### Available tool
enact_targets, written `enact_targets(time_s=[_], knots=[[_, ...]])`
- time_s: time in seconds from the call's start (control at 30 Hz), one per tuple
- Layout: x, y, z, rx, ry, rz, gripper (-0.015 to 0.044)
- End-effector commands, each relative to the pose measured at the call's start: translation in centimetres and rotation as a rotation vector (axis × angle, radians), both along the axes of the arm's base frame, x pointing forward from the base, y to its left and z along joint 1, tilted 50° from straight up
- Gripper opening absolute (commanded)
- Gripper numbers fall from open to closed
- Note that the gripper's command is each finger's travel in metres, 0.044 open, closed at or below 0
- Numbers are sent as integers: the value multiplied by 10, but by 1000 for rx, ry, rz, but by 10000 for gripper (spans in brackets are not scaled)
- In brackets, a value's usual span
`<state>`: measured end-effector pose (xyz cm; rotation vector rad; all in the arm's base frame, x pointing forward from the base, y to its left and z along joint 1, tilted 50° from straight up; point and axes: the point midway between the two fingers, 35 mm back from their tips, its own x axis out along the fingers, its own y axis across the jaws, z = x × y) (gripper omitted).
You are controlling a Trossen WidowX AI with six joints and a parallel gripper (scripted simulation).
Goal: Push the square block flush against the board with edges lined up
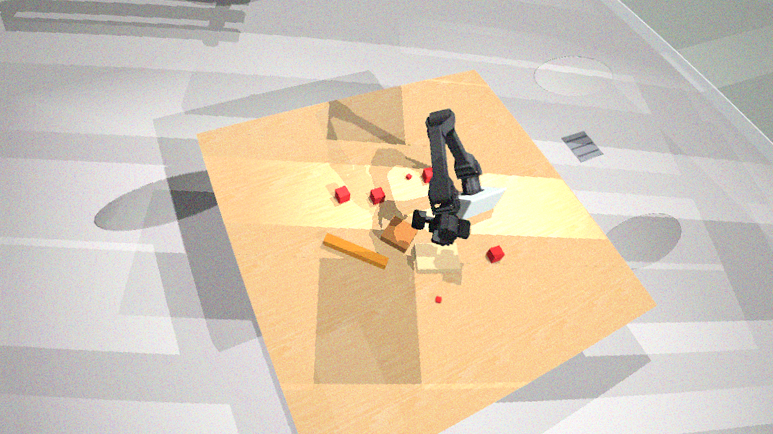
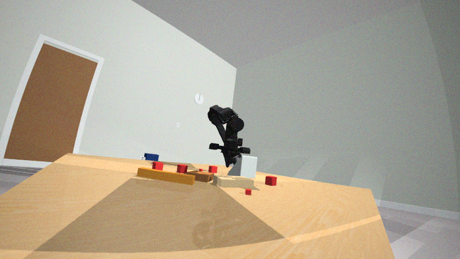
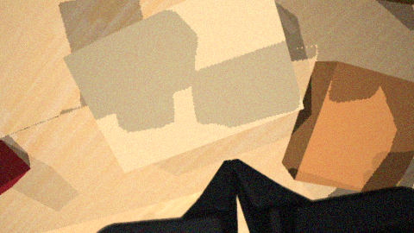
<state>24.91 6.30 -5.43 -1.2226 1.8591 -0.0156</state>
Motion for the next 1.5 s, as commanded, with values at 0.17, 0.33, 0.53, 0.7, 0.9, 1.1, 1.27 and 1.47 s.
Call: enact_targets(time_s=[0.17,0.33,0.53,0.7,0.9,1.1,1.27,1.47], knots=[[-23,-13,9,31,172,145,0],[-25,-33,-10,32,172,146,0],[-30,-54,-26,29,172,145,0],[-29,-53,-28,29,172,145,0],[-26,-51,-31,29,172,145,0],[-24,-48,-33,30,171,145,0],[-21,-46,-36,30,171,145,0],[-19,-43,-39,30,171,146,0]])
